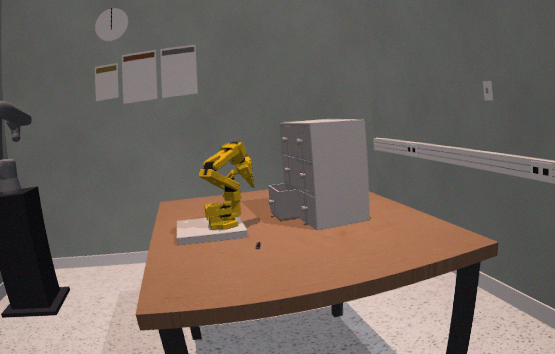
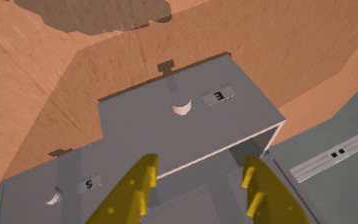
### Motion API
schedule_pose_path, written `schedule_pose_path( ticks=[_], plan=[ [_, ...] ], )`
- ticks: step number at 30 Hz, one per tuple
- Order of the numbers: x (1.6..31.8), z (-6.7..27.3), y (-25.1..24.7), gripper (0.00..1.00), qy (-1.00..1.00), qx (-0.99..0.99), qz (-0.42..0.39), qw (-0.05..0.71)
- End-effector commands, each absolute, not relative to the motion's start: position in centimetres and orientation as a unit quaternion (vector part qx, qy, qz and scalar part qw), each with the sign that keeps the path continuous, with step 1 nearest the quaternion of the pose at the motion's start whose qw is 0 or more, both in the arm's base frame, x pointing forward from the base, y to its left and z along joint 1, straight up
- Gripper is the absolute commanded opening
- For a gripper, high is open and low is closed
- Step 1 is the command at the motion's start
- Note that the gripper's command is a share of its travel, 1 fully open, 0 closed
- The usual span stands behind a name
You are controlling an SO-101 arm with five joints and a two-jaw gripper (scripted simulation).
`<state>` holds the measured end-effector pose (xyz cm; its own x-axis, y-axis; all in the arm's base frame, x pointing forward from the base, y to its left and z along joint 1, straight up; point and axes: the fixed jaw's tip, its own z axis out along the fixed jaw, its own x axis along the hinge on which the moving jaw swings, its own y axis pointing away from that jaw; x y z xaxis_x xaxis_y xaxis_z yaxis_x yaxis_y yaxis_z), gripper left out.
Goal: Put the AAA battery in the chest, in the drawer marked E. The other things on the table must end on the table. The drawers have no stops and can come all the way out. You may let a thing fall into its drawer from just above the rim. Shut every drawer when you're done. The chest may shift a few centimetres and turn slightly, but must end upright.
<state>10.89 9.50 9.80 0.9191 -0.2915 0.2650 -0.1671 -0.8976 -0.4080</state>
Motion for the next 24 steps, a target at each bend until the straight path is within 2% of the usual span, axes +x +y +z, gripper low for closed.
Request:
schedule_pose_path(
  ticks=[1,24],
  plan=[
    [10.93,10.12,9.4,0.21,0.172,-0.951,-0.156,0.204],
    [10.79,10.08,9.44,0.21,0.393,-0.883,-0.107,0.234]
  ],
)
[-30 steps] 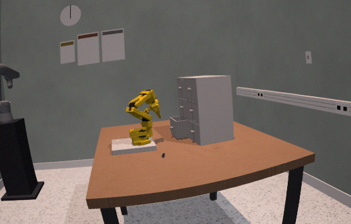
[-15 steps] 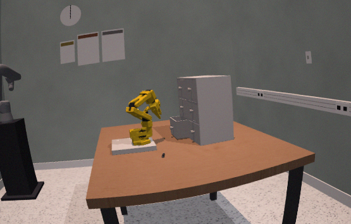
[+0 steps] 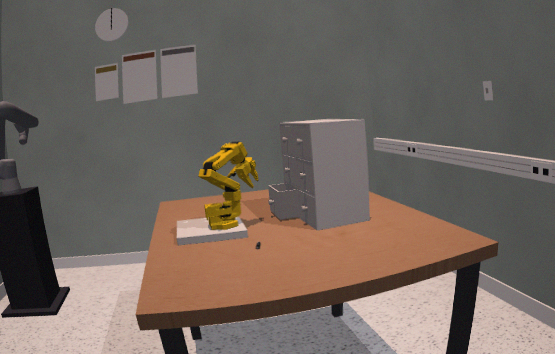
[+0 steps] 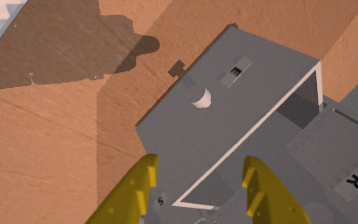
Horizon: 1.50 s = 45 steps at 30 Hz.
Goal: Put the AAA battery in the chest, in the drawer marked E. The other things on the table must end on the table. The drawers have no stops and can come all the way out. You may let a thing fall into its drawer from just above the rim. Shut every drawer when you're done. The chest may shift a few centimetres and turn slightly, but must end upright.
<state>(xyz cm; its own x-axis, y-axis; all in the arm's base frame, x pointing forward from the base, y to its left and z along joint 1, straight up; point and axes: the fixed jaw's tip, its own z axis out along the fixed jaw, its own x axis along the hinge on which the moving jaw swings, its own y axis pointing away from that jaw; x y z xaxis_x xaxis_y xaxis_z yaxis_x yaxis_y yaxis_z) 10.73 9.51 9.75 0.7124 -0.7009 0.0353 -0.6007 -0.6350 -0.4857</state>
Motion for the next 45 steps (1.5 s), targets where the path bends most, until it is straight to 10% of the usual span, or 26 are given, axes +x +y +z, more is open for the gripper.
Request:
schedule_pose_path(
  ticks=[1,45],
  plan=[
    [10.79,10.08,9.44,0.21,0.405,-0.878,-0.104,0.235],
    [10.92,10.25,9.78,0.21,0.779,-0.572,0.014,0.257]
  ],
)
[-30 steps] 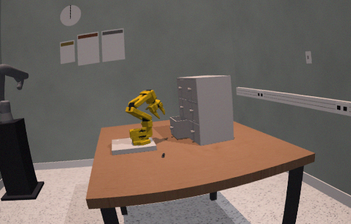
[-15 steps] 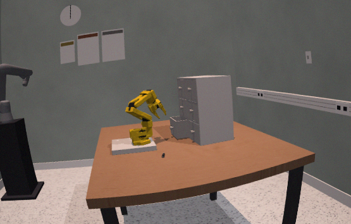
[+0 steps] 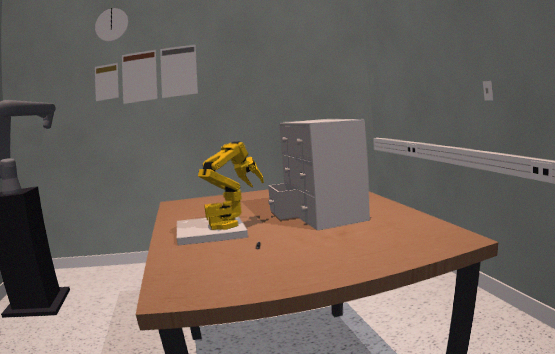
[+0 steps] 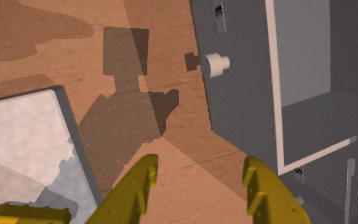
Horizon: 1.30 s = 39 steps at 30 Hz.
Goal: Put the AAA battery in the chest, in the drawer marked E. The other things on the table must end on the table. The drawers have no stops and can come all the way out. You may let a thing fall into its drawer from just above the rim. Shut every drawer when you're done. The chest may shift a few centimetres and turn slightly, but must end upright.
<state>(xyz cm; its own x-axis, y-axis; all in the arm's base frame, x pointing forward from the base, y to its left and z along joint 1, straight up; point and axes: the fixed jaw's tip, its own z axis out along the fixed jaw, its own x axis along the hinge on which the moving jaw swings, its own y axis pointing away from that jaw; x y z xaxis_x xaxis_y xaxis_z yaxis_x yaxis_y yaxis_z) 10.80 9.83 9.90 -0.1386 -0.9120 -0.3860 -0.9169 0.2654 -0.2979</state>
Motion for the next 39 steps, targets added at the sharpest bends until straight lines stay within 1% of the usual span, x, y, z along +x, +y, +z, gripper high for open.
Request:
schedule_pose_path(
  ticks=[1,26,39],
  plan=[
    [10.93,10.26,9.79,0.21,0.786,-0.562,0.017,0.257],
    [11.28,10.45,9.9,0.21,0.905,-0.337,0.079,0.245],
    [11.28,10.45,9.9,0.21,0.905,-0.337,0.079,0.245]
  ],
)
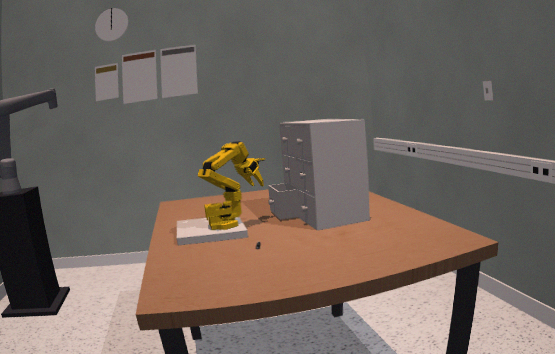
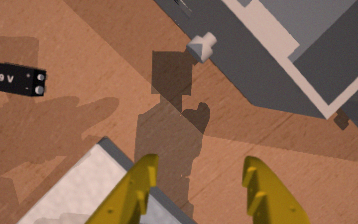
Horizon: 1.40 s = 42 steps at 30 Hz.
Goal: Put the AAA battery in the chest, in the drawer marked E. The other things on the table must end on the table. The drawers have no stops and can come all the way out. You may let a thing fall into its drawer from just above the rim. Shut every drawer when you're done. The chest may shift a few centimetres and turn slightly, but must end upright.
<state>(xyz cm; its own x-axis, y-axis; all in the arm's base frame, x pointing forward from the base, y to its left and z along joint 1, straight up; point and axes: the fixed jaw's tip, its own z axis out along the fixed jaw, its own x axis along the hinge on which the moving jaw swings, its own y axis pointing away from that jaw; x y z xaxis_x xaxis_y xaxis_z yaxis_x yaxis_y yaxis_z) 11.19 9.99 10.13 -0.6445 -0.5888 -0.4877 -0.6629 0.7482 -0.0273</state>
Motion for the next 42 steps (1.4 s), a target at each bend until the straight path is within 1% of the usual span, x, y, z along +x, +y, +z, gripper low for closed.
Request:
schedule_pose_path(
  ticks=[1,33,37,42],
  plan=[
    [11.3,10.5,9.9,0.21,0.905,-0.337,0.079,0.245],
    [11.3,10.5,9.9,0.21,0.905,-0.337,0.079,0.245],
    [11.6,14.3,10.1,0.21,0.885,-0.326,0.103,0.317],
    [11.2,18.9,9.7,0.21,0.851,-0.309,0.132,0.405]
  ],
)
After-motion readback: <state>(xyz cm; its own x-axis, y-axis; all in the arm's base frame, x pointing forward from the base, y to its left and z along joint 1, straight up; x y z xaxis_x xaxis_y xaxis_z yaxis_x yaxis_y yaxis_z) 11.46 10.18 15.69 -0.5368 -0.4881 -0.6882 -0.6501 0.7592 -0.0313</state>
